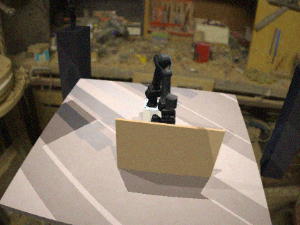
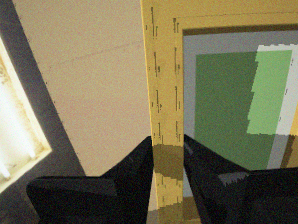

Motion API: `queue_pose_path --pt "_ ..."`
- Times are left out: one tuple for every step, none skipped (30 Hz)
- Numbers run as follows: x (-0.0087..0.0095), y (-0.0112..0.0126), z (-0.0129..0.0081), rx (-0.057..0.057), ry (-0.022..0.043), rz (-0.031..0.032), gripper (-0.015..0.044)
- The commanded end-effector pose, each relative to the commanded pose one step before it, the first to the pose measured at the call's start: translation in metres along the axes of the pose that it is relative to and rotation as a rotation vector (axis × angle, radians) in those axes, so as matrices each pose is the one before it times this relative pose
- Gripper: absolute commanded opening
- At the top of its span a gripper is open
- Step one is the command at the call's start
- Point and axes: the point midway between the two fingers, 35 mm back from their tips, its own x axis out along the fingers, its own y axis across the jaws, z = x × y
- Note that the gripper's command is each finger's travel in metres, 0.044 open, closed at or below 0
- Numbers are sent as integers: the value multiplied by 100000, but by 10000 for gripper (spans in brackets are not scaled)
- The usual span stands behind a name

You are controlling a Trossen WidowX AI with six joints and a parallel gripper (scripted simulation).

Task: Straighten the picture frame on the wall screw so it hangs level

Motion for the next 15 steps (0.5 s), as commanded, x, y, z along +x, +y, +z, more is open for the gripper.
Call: queue_pose_path --pt "-12 349 -83 10 513 896 0" --pt "0 12 0 0 0 0 0" --pt "0 12 0 0 0 0 0" --pt "0 12 0 0 0 0 0" --pt "0 12 0 0 0 0 0" --pt "0 12 0 0 0 0 0" --pt "0 12 0 0 0 0 0" --pt "0 12 0 0 0 0 0" --pt "0 12 0 0 0 0 0" --pt "0 12 0 0 0 0 0" --pt "0 12 0 0 0 0 0" --pt "0 12 0 0 0 0 0" --pt "0 12 0 0 0 0 0" --pt "0 10 0 0 0 0 0" --pt "0 4 0 0 0 0 0"
